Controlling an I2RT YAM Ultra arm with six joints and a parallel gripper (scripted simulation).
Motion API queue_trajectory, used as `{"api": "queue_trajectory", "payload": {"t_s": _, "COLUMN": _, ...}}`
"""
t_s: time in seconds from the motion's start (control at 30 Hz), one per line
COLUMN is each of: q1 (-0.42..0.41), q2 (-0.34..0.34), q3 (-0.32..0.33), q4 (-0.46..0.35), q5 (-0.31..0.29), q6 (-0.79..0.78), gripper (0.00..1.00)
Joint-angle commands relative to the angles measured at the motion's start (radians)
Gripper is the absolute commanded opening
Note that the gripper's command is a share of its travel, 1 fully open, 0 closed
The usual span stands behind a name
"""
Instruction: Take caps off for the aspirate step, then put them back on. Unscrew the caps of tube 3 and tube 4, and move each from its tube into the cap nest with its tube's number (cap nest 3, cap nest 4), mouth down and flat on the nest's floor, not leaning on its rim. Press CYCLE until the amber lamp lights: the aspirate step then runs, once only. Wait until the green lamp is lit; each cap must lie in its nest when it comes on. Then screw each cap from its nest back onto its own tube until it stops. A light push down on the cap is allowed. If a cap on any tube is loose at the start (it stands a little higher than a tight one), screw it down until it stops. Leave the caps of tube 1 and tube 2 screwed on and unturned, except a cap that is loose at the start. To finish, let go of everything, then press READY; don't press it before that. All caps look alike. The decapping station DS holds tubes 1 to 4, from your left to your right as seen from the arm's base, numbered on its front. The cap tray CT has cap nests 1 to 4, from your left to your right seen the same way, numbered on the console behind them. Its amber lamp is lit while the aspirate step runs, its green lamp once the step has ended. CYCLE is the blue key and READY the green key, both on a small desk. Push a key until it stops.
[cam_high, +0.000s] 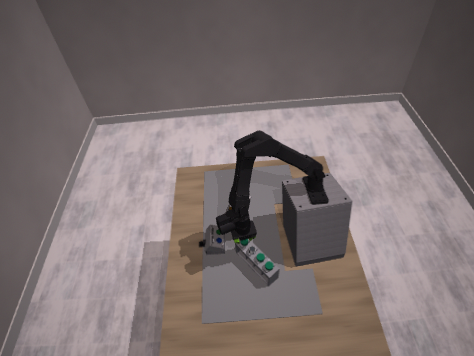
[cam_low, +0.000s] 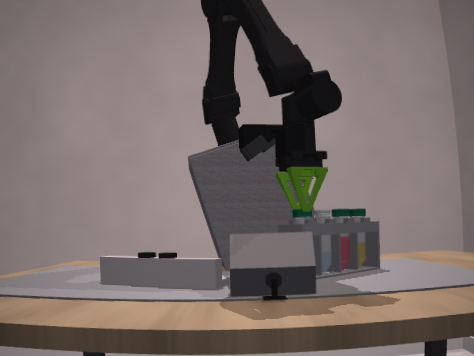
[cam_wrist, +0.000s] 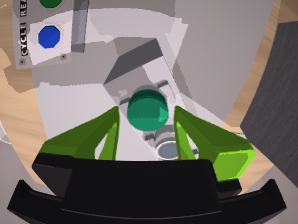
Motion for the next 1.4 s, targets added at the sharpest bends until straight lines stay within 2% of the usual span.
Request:
{"api": "queue_trajectory", "payload": {"t_s": 0.0, "q1": 0.001, "q2": -0.005, "q3": 0.004, "q4": 0.004, "q5": 0.004, "q6": -0.002, "gripper": 0.49}}
{"api": "queue_trajectory", "payload": {"t_s": 1.0, "q1": -0.003, "q2": 0.013, "q3": -0.003, "q4": 0.03, "q5": 0.005, "q6": -0.007, "gripper": 0.49}}
{"api": "queue_trajectory", "payload": {"t_s": 1.03, "q1": -0.003, "q2": 0.013, "q3": -0.003, "q4": 0.03, "q5": 0.005, "q6": -0.007, "gripper": 0.0}}
{"api": "queue_trajectory", "payload": {"t_s": 1.37, "q1": -0.003, "q2": 0.013, "q3": -0.003, "q4": 0.03, "q5": 0.005, "q6": -0.007, "gripper": 0.0}}
